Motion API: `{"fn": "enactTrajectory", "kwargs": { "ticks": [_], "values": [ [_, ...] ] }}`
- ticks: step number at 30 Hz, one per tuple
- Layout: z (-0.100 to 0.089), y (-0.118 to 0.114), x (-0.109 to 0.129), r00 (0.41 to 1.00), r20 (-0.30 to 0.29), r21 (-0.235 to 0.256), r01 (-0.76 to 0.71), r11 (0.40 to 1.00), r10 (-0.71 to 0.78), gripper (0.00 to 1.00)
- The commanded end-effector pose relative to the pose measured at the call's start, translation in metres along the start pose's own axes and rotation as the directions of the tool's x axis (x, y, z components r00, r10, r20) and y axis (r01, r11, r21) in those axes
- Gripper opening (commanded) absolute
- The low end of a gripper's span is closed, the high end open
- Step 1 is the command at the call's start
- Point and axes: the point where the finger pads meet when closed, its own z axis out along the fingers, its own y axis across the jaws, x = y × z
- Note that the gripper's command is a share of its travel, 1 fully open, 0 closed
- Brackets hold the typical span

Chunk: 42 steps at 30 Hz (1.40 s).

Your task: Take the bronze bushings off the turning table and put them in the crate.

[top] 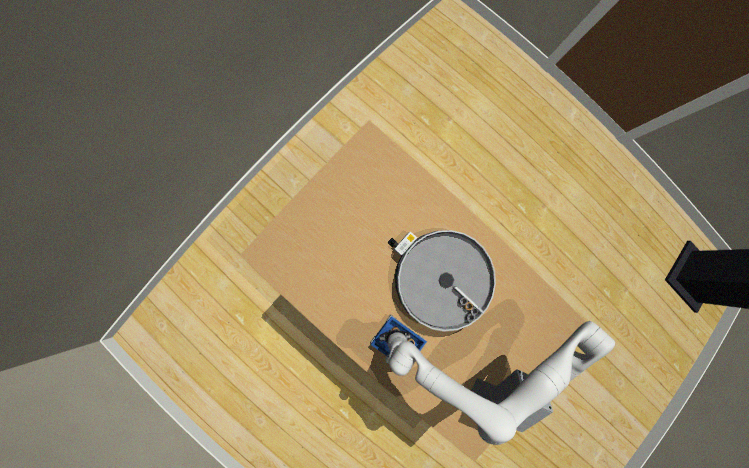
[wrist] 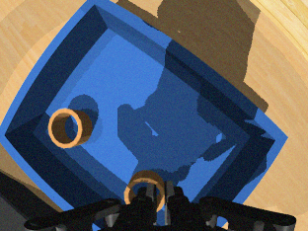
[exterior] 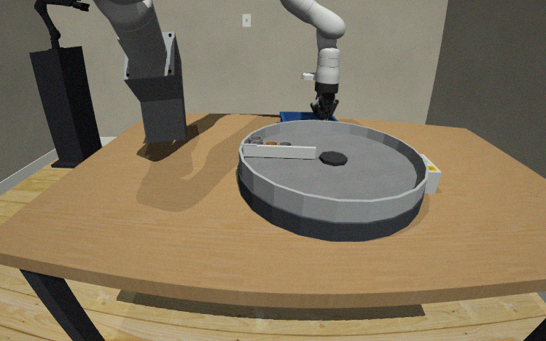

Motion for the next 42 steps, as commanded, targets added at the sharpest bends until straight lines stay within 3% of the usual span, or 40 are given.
{"fn": "enactTrajectory", "kwargs": {
  "ticks": [1,4,5,42],
  "values": [
    [-0.0012,0.0009,-0.0002,1.0,0.0,-0.002,0.0,1.0,0.0,0.0],
    [-0.0012,0.0009,-0.0002,1.0,0.0,-0.002,0.0,1.0,0.0,0.0],
    [-0.0013,0.001,-0.0002,1.0,0.0,-0.002,0.0,1.0,0.0,0.16],
    [-0.0013,0.001,-0.0002,1.0,0.0,-0.002,0.0,1.0,0.0,0.16]
  ]
}}
